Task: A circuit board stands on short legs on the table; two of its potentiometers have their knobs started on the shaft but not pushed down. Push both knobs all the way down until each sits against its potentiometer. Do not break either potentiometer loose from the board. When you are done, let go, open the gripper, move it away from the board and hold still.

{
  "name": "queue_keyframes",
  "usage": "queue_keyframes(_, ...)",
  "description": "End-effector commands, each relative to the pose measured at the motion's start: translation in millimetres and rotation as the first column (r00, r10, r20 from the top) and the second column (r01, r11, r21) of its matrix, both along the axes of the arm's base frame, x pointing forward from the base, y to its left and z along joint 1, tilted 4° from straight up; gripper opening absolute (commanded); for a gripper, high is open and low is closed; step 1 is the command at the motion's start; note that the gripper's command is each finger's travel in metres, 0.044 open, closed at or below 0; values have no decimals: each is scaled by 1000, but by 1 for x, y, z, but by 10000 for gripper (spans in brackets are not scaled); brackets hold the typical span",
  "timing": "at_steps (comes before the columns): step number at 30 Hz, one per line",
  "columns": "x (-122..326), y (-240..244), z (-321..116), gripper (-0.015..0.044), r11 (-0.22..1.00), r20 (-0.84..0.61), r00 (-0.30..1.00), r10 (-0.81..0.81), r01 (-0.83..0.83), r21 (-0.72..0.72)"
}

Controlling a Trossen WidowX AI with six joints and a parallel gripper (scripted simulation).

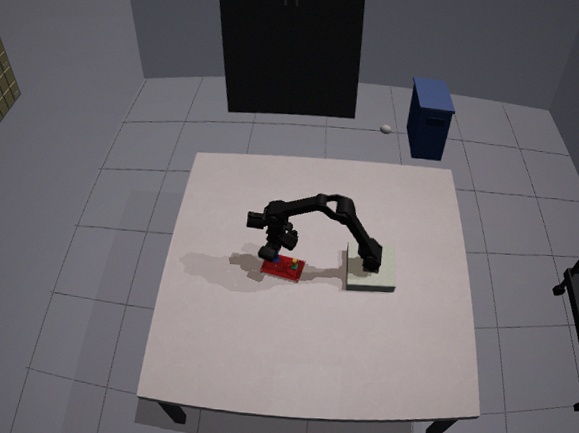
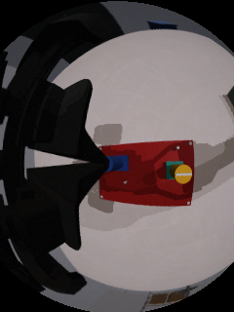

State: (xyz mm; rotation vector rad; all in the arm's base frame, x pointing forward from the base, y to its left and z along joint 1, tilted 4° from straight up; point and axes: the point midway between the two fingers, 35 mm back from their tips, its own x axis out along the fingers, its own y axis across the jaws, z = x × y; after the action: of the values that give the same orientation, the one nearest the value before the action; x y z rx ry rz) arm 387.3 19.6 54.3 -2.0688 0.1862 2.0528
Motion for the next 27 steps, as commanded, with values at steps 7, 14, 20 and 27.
queue_keyframes(7,1,1,-4,0,1000,-1,1000,2,-2,3)
queue_keyframes(14,1,1,-6,0,1000,-1,1000,2,-2,3)
queue_keyframes(20,1,1,-6,0,1000,-1,1000,2,-2,3)
queue_keyframes(27,1,1,-7,0,1000,-1,1000,2,-2,3)
